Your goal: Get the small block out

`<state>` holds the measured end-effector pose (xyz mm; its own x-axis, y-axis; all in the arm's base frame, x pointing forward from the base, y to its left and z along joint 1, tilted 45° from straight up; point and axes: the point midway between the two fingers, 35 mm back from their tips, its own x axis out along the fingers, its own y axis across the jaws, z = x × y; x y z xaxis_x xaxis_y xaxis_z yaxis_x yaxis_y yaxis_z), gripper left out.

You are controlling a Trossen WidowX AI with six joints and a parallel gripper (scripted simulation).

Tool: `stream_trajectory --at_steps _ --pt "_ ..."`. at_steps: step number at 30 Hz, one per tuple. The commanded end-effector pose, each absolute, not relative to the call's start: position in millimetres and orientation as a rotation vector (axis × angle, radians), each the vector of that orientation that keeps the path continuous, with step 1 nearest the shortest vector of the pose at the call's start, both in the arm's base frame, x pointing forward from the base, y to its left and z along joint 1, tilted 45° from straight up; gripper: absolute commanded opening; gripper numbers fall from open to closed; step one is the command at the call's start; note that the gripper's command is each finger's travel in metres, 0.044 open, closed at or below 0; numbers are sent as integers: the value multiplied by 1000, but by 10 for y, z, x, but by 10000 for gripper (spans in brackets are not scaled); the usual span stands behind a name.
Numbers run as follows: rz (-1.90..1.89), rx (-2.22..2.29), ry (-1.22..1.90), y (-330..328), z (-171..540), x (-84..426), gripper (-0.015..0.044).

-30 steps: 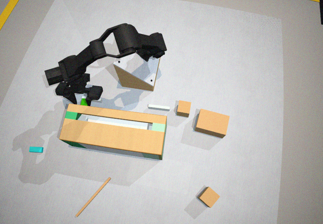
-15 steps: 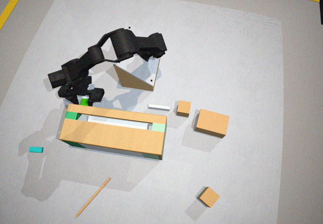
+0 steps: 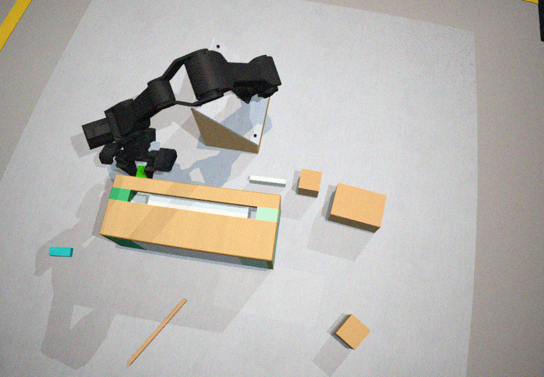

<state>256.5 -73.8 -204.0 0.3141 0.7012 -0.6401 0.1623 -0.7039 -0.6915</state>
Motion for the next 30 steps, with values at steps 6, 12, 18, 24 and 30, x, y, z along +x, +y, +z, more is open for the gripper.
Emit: stream_trajectory --at_steps 6,12,18,24,30 --pt "1393 -2079 -760 -1066 -1722 2618 0" --pt "1394 -2079 -761 -1170 -1603 2621 0" --pt "1418 -2050 -681 -1214 -1436 2628 0" --pt "1442 -2011 -571 -1259 -1217 2624 0" --pt "1459 -1971 -460 -1290 -1006 2605 0"
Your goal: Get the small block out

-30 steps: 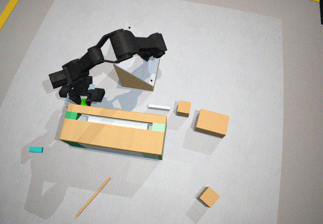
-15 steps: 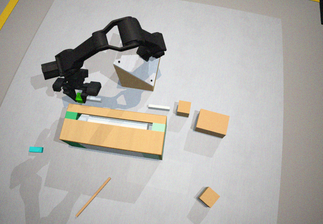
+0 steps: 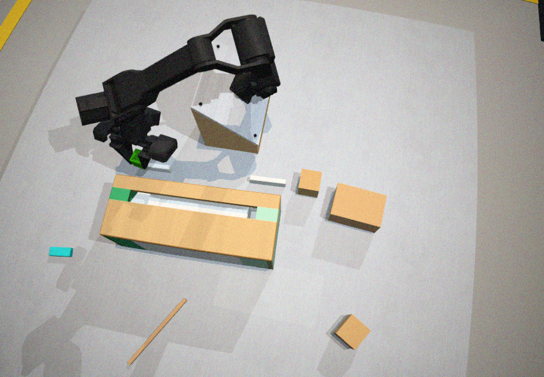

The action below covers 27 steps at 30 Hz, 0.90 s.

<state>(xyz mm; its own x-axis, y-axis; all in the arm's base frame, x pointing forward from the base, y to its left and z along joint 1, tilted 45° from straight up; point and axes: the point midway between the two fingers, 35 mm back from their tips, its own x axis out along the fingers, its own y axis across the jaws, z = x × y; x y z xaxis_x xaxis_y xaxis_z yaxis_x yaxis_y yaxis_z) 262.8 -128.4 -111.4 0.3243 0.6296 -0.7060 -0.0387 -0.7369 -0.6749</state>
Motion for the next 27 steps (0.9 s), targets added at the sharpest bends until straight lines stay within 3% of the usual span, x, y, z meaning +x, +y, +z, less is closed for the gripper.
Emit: stream_trajectory --at_steps 1,27 --pt "1461 -1964 -441 -1294 -971 2600 0" --pt "1443 -1815 -41 -1291 -315 2417 0"
